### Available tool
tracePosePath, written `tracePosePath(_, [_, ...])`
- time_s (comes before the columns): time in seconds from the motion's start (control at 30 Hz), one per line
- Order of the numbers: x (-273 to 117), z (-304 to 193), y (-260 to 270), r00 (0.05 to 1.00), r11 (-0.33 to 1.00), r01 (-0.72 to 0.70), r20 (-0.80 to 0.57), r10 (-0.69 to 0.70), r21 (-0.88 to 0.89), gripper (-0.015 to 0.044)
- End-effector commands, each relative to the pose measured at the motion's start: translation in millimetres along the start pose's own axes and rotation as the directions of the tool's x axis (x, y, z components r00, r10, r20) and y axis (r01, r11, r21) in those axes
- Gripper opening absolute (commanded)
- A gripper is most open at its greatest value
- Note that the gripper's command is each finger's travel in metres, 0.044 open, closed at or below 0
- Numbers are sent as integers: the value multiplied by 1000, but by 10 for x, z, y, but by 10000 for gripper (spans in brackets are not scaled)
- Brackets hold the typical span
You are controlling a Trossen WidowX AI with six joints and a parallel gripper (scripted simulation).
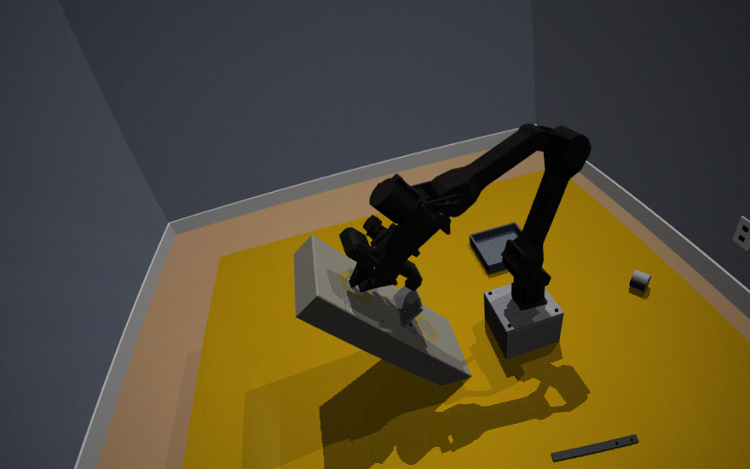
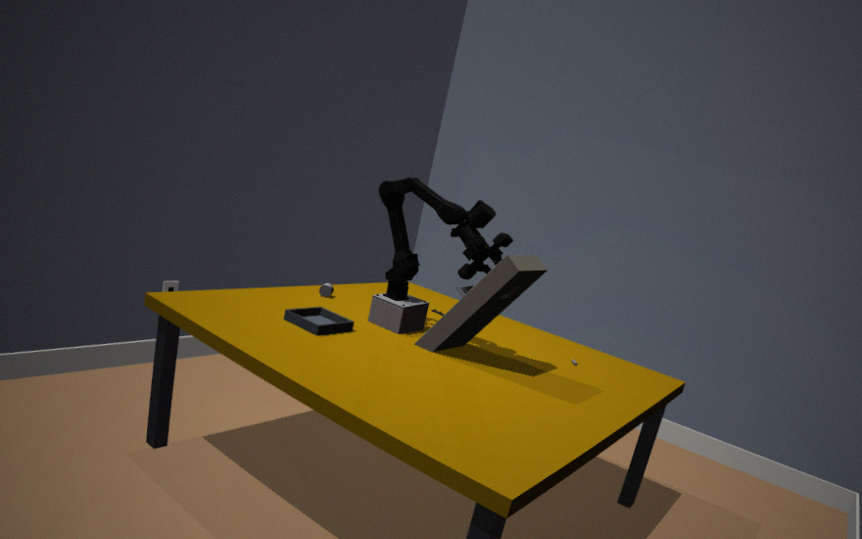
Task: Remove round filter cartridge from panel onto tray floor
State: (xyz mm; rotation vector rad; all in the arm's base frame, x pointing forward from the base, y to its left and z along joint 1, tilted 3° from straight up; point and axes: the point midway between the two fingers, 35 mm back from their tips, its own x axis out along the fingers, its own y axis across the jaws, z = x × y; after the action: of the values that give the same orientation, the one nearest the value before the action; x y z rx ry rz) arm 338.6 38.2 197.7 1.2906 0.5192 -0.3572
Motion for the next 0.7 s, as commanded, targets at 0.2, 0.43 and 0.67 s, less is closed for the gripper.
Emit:
tracePosePath(0.2, [62,-6,-4,1000,1000,1,-3,-1,-4,94])
tracePosePath(0.43, [81,-6,-4,1000,1000,1,-3,-1,-4,94])
tracePosePath(0.67, [26,-1,-1,1000,1000,-1,-1,1,-1,80])
